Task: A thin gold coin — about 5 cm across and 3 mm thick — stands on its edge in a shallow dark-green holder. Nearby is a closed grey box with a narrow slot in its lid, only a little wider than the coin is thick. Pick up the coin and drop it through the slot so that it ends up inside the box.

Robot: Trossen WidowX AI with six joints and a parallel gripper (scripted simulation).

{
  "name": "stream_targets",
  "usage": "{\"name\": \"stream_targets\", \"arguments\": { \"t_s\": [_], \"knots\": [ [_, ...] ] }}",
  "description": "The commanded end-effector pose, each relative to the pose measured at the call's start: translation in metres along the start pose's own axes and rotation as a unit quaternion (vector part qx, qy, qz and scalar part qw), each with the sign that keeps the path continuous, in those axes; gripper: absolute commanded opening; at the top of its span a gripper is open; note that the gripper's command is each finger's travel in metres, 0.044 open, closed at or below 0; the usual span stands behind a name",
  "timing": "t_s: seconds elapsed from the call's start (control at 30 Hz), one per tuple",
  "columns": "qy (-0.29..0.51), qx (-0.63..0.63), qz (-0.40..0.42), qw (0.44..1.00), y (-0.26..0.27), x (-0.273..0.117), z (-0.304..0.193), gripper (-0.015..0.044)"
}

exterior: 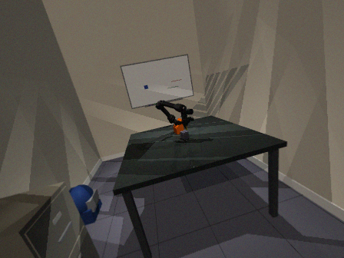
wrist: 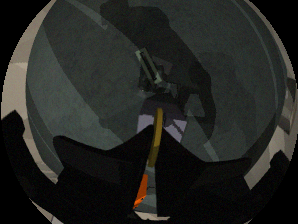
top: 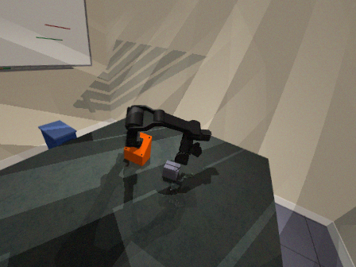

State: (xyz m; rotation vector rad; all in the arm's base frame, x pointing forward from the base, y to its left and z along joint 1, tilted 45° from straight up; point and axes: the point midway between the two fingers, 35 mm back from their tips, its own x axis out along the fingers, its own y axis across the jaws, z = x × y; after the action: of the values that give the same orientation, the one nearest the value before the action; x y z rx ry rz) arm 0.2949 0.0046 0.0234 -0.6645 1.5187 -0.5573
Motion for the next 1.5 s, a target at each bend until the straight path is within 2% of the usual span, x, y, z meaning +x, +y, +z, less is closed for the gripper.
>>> {"name": "stream_targets", "arguments": {
  "t_s": [0.0, 0.47, 1.47],
  "knots": [
    [-0.001, 0.004, 0.003, 1.000, -0.003, 0.000, -0.009, 0.0000],
    [0.000, 0.004, 0.003, 1.000, -0.011, 0.004, -0.043, 0.0000],
    [0.002, 0.003, -0.001, 1.000, -0.011, 0.004, -0.042, 0.0000]
  ]
}}
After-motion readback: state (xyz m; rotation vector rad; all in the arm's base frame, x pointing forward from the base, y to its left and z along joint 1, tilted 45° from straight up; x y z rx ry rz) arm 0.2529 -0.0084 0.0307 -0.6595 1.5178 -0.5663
